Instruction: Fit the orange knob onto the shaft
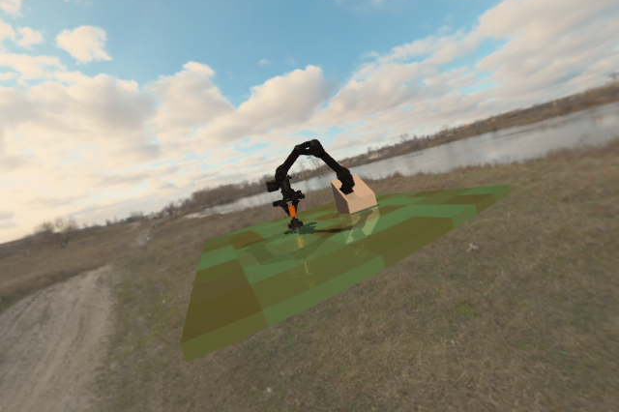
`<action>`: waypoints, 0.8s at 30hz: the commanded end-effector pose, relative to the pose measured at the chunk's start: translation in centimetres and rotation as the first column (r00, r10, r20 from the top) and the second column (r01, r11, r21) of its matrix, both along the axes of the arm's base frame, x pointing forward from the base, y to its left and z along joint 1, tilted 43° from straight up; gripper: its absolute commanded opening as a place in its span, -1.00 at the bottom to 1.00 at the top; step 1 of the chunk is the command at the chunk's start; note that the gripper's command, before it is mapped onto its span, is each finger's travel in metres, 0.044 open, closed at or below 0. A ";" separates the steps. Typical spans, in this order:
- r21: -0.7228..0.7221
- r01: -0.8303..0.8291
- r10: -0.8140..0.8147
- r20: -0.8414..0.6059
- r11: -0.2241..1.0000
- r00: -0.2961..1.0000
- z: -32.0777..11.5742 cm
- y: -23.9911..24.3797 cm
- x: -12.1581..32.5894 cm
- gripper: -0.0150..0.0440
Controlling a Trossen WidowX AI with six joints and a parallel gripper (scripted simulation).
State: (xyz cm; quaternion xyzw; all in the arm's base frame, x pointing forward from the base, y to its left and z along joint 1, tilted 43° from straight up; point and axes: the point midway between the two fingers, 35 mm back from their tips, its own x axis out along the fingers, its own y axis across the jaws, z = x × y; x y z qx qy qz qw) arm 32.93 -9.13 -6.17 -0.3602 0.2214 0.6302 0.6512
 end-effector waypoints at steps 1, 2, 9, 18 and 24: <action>-0.020 -0.081 0.082 0.082 0.997 0.993 0.4 -0.2 0.1 -0.49; -0.025 -0.103 0.105 0.101 0.994 0.989 0.4 -0.2 0.1 -0.49; -0.027 -0.110 0.113 0.108 0.994 0.988 0.2 0.0 -0.2 -0.49; -0.027 -0.110 0.113 0.108 0.994 0.988 0.1 -0.1 -0.1 -0.49; -0.027 -0.110 0.113 0.108 0.994 0.988 0.1 -0.2 0.0 -0.49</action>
